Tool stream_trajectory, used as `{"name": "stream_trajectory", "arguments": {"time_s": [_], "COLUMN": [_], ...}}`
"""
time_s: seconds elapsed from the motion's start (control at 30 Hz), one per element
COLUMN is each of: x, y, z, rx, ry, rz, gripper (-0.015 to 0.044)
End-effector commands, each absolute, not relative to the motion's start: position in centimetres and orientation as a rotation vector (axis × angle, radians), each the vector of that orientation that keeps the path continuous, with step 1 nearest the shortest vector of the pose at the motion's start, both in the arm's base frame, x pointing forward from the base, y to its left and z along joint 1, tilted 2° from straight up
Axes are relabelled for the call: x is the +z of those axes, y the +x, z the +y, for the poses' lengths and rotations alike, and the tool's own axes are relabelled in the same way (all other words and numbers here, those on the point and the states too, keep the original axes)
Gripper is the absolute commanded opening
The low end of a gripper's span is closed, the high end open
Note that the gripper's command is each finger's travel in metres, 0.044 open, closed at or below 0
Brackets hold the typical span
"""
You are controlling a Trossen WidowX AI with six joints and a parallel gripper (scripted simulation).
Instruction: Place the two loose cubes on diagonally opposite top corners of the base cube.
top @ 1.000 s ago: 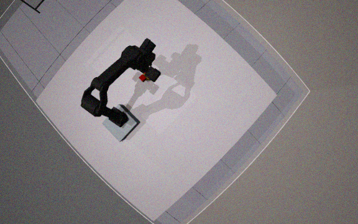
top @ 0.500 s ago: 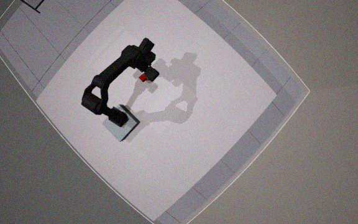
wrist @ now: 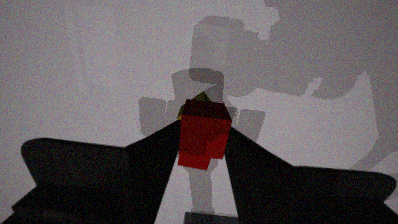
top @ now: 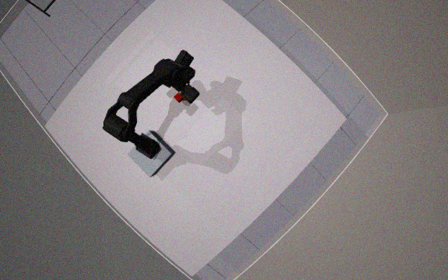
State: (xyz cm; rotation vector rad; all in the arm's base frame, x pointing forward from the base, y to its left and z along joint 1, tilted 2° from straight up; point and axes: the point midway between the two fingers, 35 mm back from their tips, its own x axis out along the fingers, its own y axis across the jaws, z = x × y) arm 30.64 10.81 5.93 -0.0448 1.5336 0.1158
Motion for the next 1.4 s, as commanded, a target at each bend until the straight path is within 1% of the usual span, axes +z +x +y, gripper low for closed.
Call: {"name": "stream_trajectory", "arguments": {"time_s": [0.0, 0.3, 1.17, 1.3, 1.37], "x": [5.5, 3.1, 2.9, 2.9, 2.9], "y": [30.7, 30.9, 30.9, 30.9, 30.9], "z": [10.8, 10.9, 10.9, 10.9, 10.9], "rx": [0.111, 0.115, 0.116, 0.116, 0.116], "ry": [-0.045, -0.049, -0.05, -0.05, -0.05], "rz": [1.532, 1.532, 1.532, 1.532, 1.532], "gripper": [0.0105, 0.0105, 0.0105, 0.0205, 0.0205]}}
